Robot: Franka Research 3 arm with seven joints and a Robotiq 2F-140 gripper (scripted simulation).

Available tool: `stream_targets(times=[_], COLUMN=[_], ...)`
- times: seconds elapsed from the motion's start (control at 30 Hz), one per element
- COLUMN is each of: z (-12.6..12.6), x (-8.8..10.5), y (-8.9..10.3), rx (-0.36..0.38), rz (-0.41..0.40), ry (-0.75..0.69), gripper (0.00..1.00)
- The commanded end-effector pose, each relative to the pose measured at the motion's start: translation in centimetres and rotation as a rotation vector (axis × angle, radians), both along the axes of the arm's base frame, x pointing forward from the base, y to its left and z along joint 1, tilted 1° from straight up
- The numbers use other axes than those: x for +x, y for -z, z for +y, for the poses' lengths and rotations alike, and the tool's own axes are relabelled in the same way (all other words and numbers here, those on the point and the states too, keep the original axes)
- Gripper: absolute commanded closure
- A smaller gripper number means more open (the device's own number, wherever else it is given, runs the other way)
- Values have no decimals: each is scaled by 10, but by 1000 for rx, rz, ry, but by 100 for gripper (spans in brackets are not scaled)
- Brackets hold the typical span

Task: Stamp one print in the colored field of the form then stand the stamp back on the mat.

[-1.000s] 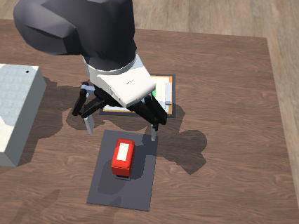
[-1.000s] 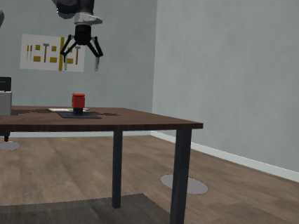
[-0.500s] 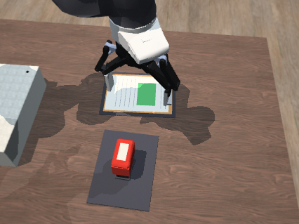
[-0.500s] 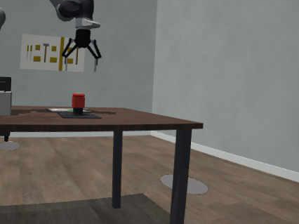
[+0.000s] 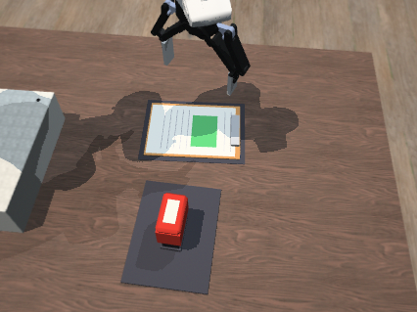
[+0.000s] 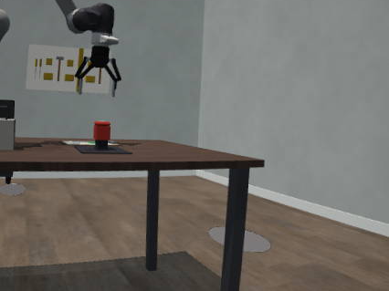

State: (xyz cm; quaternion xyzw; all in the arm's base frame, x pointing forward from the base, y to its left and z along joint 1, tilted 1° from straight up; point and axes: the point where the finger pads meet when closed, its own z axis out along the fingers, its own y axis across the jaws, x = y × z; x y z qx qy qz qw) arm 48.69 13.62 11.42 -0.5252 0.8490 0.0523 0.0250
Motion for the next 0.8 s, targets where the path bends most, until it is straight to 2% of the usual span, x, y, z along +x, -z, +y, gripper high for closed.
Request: stream_targets(times=[0.0,0.07,0.1,0.2,0.27,0.43,0.5,0.53,0.77], z=[0,1,3,3,1,1,1,1,1], x=[3,3,4,2,1,1,1,1,1], y=[-1,6,18,69,86,87,87,87,87], rx=[-31,-31,-31,-39,-54,-85,-85,-87,-100], rz=[17,22,24,35,51,81,81,78,65], ry=[277,329,356,447,512,662,662,735,920], gripper=[0,0,0,0,0,0,0,0,0])
